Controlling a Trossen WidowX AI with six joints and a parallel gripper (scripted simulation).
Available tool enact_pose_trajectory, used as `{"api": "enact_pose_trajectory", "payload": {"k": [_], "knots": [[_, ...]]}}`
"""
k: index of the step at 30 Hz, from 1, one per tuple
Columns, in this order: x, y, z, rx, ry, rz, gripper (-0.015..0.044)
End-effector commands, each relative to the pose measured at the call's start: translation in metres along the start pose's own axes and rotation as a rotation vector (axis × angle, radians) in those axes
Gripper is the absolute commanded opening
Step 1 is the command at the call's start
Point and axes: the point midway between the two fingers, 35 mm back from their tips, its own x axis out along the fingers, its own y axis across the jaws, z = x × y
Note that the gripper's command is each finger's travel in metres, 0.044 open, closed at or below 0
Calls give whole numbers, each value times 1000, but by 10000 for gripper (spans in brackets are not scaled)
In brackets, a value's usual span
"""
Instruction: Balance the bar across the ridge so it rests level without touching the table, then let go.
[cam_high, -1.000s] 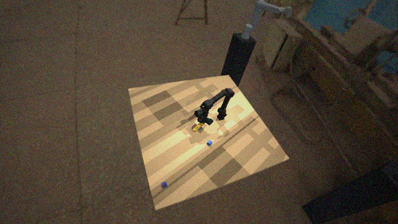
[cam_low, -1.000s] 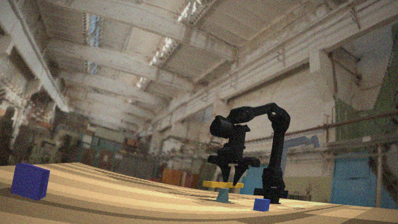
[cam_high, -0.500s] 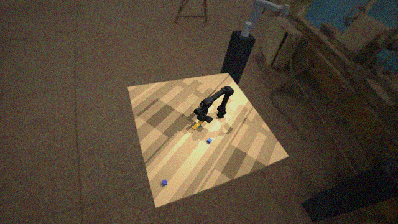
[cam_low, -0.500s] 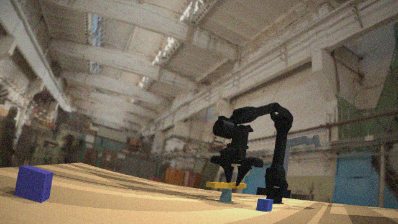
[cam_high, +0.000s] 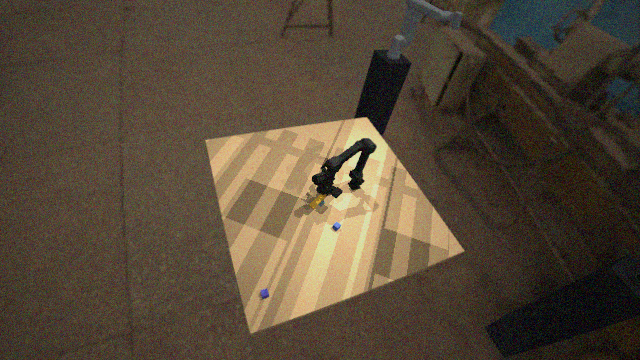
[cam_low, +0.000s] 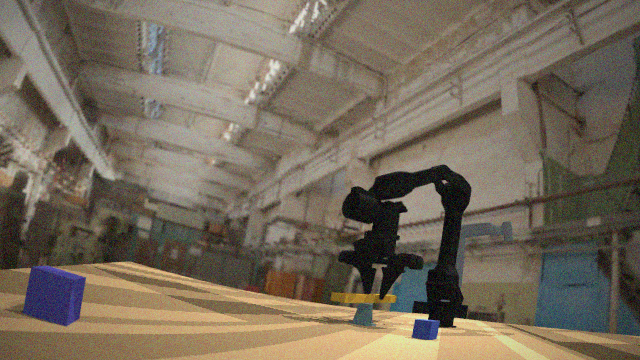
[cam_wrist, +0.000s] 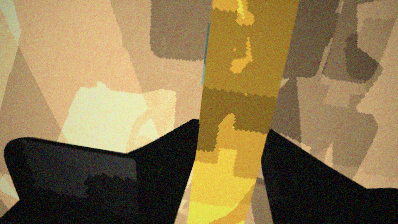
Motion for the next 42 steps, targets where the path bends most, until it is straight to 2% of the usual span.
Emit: {"api": "enact_pose_trajectory", "payload": {"k": [1, 42], "knots": [[1, 0, 0, 4, 0, 0, 0], [4, 0, 0, 4, 0, 0, 0]]}}
